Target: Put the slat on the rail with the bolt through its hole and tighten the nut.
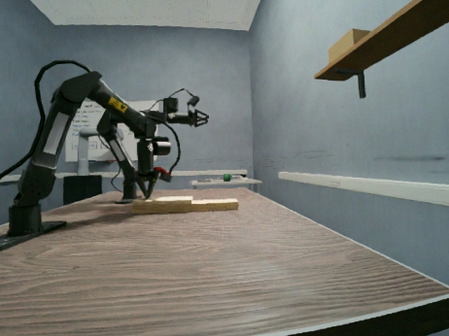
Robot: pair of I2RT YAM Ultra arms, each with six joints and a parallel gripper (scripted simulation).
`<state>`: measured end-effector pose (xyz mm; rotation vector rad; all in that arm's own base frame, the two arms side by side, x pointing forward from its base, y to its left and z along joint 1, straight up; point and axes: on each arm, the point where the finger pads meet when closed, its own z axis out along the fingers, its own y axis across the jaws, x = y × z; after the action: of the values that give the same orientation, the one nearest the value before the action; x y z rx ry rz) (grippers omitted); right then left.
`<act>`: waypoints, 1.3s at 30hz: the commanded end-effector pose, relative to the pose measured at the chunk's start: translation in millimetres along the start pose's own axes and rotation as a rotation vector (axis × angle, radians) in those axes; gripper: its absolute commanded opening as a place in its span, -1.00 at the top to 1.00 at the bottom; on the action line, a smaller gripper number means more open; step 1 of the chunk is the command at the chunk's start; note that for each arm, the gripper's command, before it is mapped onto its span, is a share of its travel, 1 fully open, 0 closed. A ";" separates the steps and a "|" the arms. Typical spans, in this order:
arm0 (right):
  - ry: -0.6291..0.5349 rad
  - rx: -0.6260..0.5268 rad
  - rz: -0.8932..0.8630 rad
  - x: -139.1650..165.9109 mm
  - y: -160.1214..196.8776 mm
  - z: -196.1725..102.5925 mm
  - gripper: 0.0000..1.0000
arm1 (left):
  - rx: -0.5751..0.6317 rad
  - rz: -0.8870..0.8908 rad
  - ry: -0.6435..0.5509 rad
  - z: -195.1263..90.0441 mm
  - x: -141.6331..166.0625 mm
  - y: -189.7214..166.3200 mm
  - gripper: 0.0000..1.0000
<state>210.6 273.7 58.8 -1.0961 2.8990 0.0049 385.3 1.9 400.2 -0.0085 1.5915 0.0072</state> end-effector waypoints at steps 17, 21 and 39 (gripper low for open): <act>0.034 -0.017 0.388 10.3 7.2 10.4 0.75 | 0.010 0.001 -0.033 -4.9 -11.5 -0.8 -1.00; 0.035 -0.016 0.468 10.3 7.2 10.4 0.75 | 0.010 0.001 -0.033 -4.9 -11.5 -0.8 -1.00; 0.037 -0.010 0.767 10.3 7.2 10.5 0.75 | 0.010 0.001 -0.033 -4.9 -11.5 -0.8 -1.00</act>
<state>211.3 272.9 58.8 -0.0466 3.0987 0.0208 385.3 1.9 400.2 -0.0085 1.5915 0.0072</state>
